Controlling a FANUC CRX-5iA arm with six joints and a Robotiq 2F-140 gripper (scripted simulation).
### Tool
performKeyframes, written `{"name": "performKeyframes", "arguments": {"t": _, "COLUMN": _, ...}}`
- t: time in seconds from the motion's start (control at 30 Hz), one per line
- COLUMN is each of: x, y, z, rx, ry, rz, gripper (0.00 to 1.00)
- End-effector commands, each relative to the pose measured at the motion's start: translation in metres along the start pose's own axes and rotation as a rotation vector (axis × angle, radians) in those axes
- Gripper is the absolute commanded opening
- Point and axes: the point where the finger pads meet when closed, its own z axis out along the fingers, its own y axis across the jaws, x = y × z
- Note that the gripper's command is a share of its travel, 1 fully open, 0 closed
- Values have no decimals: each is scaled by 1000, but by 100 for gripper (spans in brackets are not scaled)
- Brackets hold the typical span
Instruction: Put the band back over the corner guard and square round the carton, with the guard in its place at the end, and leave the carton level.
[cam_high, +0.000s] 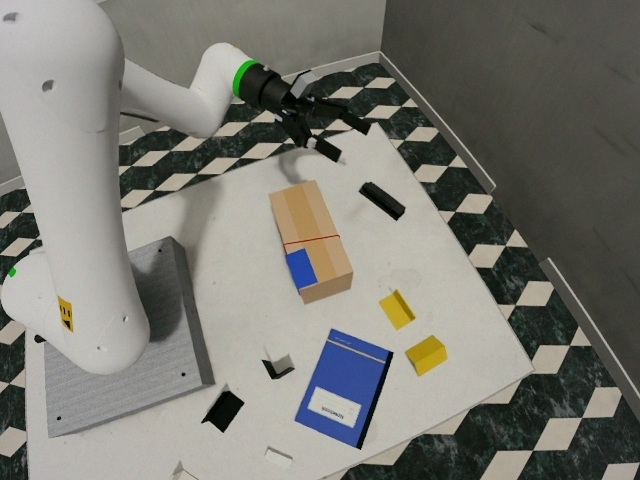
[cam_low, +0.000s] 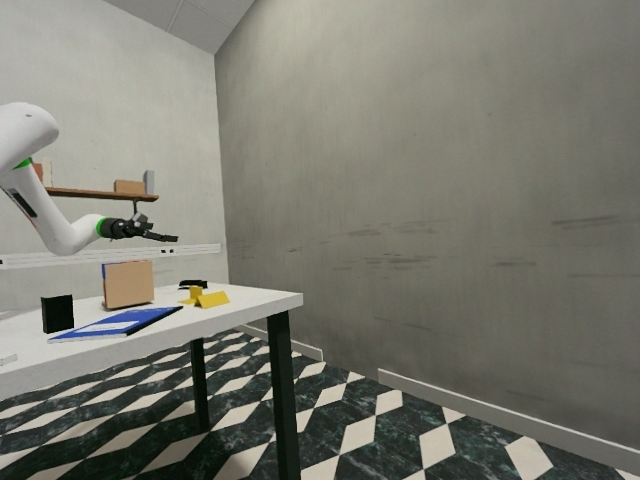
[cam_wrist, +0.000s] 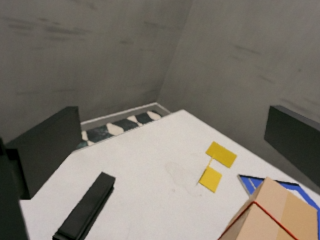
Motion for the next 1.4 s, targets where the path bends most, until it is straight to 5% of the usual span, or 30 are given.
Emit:
{"name": "performKeyframes", "arguments": {"t": 0.0, "x": -1, "y": 6, "z": 0, "rx": -35, "ry": -26, "rz": 51, "gripper": 100}}
{"name": "performKeyframes", "arguments": {"t": 0.33, "x": -21, "y": 50, "z": -4, "rx": -342, "ry": -252, "rz": 482, "gripper": 100}}
{"name": "performKeyframes", "arguments": {"t": 0.4, "x": -21, "y": 50, "z": -4, "rx": -342, "ry": -252, "rz": 482, "gripper": 100}}
{"name": "performKeyframes", "arguments": {"t": 0.43, "x": -27, "y": 62, "z": -5, "rx": -430, "ry": -317, "rz": 606, "gripper": 100}}
{"name": "performKeyframes", "arguments": {"t": 0.9, "x": -55, "y": 122, "z": -9, "rx": -855, "ry": -632, "rz": 1206, "gripper": 100}}
{"name": "performKeyframes", "arguments": {"t": 0.97, "x": -55, "y": 122, "z": -9, "rx": -855, "ry": -632, "rz": 1206, "gripper": 100}}
{"name": "performKeyframes", "arguments": {"t": 1.0, "x": -61, "y": 135, "z": -10, "rx": -948, "ry": -700, "rz": 1336, "gripper": 100}}
{"name": "performKeyframes", "arguments": {"t": 1.37, "x": -81, "y": 179, "z": -13, "rx": -1257, "ry": -930, "rz": 1774, "gripper": 100}}
